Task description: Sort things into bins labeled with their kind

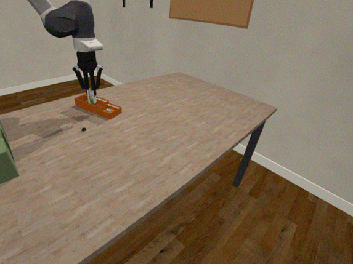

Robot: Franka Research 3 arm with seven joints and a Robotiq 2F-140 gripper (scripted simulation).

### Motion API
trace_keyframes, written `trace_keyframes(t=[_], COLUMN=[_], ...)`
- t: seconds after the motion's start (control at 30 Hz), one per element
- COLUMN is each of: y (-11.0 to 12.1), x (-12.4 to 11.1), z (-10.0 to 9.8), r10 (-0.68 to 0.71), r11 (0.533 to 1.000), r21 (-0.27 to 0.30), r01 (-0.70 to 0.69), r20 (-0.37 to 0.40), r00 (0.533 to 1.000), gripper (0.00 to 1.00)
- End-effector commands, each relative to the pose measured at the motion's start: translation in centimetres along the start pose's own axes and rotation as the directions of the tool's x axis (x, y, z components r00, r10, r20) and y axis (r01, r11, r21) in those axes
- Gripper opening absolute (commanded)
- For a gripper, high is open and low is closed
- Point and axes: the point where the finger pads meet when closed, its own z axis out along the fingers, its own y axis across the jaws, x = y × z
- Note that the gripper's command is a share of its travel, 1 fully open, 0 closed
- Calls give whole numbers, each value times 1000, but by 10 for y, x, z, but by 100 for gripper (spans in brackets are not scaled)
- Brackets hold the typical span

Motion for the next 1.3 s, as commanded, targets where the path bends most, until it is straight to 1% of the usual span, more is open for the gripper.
trace_keyframes(t=[0.0,0.23,0.43,0.5,0.57,0.6,0.67,0.8,0.93,1.07,1.13,1.17,1.27], y=[6,28,28,35,35,38,45,59,72,73,73,73,73], x=[-7,-39,-39,-49,-49,-54,-64,-84,-104,-105,-105,-105,-105], z=[1,1,1,1,1,1,1,1,1,1,1,1,1], r10=[63,63,63,-37,-37,-87,-186,-278,-371,-458,-458,-503,-547], r11=[998,998,998,999,999,996,982,961,929,889,889,864,837], r21=[-3,-3,-3,-4,-4,-4,-5,-3,-1,1,1,0,-1], r01=[-63,-63,-63,37,37,87,186,278,371,458,458,503,547], r20=[-6,-6,-6,-6,-6,-6,-5,-3,-1,0,0,-2,-6], r00=[998,998,998,999,999,996,982,961,929,889,889,864,837], gripper=[7,7,7,7,7,7,7,7,7,7,7,7,7])
